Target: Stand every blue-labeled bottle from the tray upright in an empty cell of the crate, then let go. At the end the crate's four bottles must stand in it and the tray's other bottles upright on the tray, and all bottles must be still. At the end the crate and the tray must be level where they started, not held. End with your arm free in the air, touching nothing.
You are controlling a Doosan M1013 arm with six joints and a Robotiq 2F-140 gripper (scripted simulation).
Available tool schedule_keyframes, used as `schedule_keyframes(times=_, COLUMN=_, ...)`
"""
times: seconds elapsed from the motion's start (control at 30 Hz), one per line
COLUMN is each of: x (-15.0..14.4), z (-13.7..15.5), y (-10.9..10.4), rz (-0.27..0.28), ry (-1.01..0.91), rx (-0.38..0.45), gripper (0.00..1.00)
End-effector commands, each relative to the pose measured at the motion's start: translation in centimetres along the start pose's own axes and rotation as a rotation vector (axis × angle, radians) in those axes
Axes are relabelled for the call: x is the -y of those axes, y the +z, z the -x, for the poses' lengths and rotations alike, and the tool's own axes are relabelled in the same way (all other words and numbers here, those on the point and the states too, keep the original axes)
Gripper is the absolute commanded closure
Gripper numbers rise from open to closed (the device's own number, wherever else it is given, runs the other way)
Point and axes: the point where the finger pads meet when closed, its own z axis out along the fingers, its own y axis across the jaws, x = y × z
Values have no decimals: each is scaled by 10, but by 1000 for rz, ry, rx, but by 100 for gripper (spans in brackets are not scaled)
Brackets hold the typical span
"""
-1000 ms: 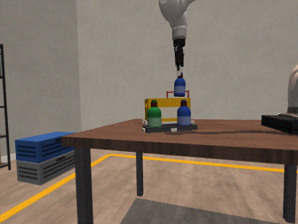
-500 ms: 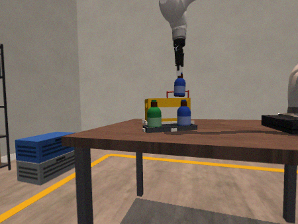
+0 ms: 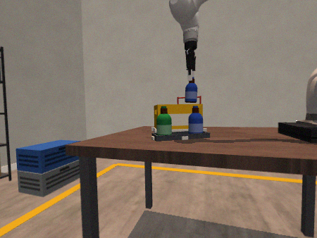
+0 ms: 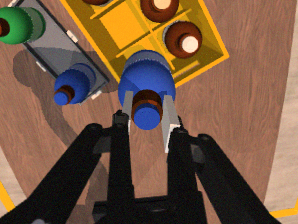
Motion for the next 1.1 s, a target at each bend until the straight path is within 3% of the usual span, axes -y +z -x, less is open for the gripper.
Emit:
schedule_keyframes(times=0.0, x=0, z=0, y=0, rz=0, ry=0, rx=0, gripper=100)
schedule_keyframes(times=1.07, x=0, z=0, y=25, rz=0, ry=0, rx=0, gripper=100)
